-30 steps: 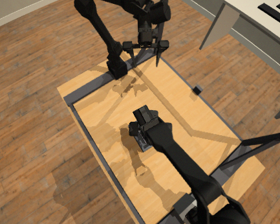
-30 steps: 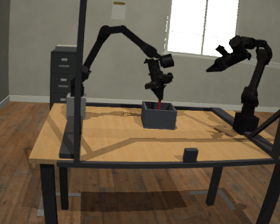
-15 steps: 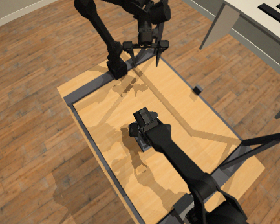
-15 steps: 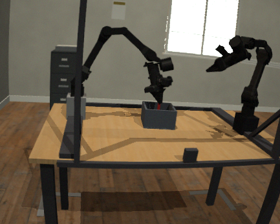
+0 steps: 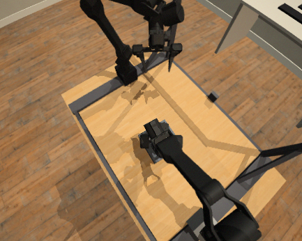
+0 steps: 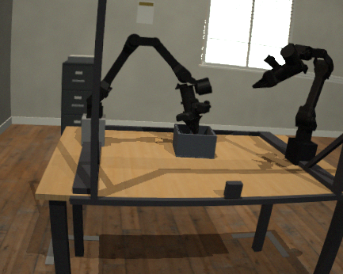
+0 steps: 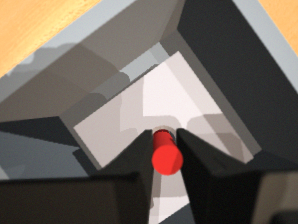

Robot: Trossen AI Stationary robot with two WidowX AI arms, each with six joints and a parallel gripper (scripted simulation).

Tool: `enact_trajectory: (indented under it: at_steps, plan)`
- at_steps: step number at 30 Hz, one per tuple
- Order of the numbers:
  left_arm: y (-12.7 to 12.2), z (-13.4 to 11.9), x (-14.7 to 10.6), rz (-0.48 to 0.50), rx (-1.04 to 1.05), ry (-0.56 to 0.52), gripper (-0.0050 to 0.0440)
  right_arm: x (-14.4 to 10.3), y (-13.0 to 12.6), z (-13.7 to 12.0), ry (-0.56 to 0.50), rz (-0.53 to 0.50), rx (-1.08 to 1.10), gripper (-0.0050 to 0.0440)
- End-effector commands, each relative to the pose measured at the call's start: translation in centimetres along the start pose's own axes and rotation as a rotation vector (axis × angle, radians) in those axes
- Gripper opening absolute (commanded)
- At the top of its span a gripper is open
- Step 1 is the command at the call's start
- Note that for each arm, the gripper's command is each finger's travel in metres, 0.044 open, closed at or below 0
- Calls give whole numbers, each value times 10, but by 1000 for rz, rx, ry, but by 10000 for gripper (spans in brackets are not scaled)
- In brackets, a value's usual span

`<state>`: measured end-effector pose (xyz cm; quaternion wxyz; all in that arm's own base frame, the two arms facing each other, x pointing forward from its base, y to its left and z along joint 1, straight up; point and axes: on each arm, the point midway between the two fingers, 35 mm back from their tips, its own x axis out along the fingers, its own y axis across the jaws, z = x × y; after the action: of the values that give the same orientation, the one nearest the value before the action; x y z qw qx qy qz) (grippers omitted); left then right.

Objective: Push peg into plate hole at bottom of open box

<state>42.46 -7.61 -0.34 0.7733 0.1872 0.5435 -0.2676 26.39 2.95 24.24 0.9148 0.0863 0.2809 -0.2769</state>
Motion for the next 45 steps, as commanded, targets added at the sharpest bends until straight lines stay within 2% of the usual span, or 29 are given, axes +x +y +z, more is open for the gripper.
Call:
enact_trajectory:
  at_steps: [1,3,7,17,22,31,35,38,41,45]
  plan:
    - [1,-3,8,1,2,-5,27,-3,0,4,-8,9,12,440]
    - [2,0,5,14,7,-21,27,-3,0,4,-8,9,12,440]
    - [0,-7,19,19,8,-16,27,-3,0,4,-8,9,12,440]
    - [-1,-11,23,19,6,-16,27,-3,0,4,-8,9,12,440]
    - [3,5,7,35,13,-45,27,-3,0,4,-8,9,12,440]
    - [2,2,9,30,10,-41,27,-3,0,4,-8,9,12,440]
    - [2,1,9,28,11,-40,110,-3,0,4,-8,9,12,440]
    - [2,1,9,28,11,-40,110,-3,0,4,-8,9,12,440]
    - [3,4,-1,36,13,-52,170,-3,0,4,-8,9,12,440]
    - [3,1,-6,33,13,-47,170,-3,0,4,-8,9,12,440]
